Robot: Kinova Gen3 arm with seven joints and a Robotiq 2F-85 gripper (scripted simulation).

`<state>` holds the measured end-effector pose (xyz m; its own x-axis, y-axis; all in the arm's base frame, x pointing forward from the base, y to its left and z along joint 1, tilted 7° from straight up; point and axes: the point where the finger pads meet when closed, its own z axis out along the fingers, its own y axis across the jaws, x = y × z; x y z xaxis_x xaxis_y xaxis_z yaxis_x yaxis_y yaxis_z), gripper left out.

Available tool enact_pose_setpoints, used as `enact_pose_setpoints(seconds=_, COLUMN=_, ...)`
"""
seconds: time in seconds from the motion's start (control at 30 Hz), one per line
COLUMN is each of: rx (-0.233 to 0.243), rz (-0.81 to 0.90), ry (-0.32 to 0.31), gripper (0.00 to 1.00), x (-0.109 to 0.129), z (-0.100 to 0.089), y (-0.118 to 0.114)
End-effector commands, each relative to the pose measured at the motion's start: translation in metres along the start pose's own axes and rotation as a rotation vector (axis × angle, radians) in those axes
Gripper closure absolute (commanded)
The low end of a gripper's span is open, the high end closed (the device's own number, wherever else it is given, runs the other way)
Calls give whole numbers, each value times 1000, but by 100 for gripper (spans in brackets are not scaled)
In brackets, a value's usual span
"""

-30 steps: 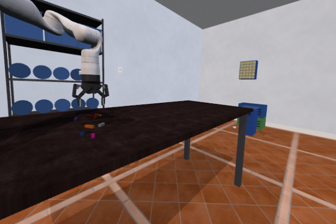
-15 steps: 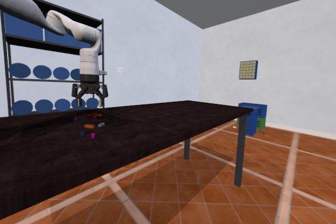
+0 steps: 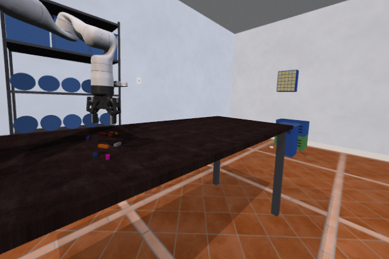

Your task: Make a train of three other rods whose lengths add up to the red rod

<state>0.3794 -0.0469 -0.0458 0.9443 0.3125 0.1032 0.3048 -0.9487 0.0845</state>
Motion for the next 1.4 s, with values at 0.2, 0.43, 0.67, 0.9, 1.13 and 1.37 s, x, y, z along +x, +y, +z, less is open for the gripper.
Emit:
enact_pose_setpoints(seconds=0.2, rx=-4, rz=191, ry=0, gripper=0, x=-5, z=-1, y=4)
enact_pose_setpoints(seconds=0.43, rx=-4, rz=318, ry=-1, gripper=0, x=-8, z=-1, y=5)
enact_pose_setpoints(seconds=0.67, rx=-3, rz=381, ry=-2, gripper=0, x=-10, z=-1, y=6)
enact_pose_setpoints(seconds=0.9, rx=-3, rz=437, ry=-3, gripper=0, x=-12, z=-1, y=6)
enact_pose_setpoints(seconds=1.13, rx=-3, rz=459, ry=-3, gripper=0, x=-12, z=-1, y=6)
enact_pose_setpoints(seconds=1.37, rx=-3, rz=463, ry=-3, gripper=0, x=-12, z=-1, y=6)
